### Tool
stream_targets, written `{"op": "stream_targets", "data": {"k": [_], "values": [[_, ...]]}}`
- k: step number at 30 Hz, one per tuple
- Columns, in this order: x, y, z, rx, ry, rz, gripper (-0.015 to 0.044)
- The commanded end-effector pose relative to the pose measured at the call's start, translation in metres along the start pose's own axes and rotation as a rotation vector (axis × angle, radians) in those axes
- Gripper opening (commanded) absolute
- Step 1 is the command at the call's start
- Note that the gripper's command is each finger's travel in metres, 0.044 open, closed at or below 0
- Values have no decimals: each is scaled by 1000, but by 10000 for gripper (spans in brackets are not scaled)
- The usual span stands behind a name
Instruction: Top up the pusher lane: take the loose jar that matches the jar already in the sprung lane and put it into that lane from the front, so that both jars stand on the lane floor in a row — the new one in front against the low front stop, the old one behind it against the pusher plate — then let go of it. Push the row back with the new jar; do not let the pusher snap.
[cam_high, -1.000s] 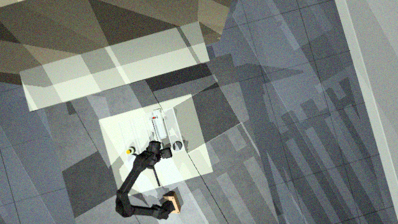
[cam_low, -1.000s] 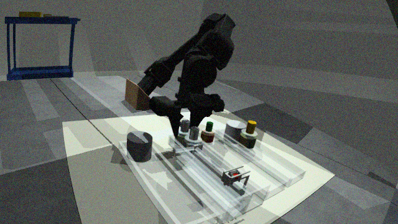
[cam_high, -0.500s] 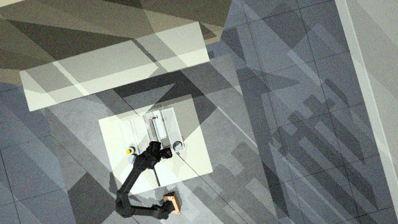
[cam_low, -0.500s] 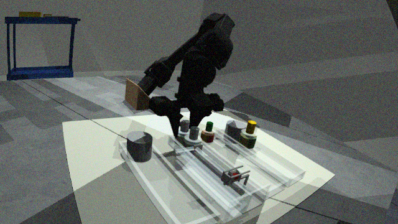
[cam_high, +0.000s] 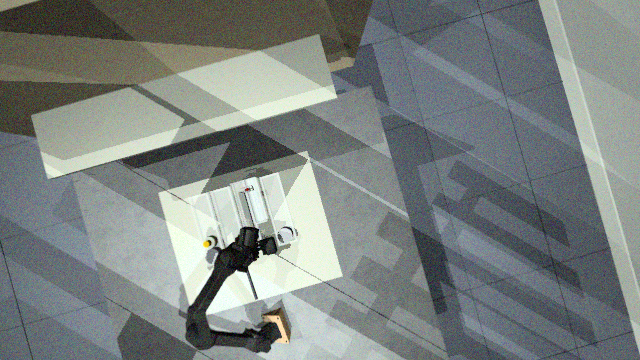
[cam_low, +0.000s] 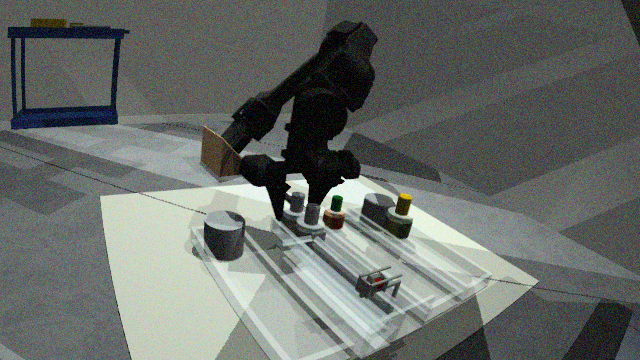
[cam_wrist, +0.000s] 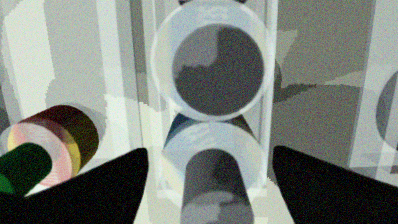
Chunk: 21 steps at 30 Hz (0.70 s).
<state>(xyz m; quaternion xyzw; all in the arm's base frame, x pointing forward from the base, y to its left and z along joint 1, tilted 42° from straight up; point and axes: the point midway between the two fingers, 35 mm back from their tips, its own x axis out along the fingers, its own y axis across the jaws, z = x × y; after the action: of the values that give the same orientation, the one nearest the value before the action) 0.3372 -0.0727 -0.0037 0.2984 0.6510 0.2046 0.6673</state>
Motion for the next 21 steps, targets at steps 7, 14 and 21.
{"op": "stream_targets", "data": {"k": [7,14,21], "values": [[-19,0,0,-3,2,-1,301],[-21,-1,-8,-2,2,-1,301],[-22,-2,-30,-1,3,-2,301]]}}
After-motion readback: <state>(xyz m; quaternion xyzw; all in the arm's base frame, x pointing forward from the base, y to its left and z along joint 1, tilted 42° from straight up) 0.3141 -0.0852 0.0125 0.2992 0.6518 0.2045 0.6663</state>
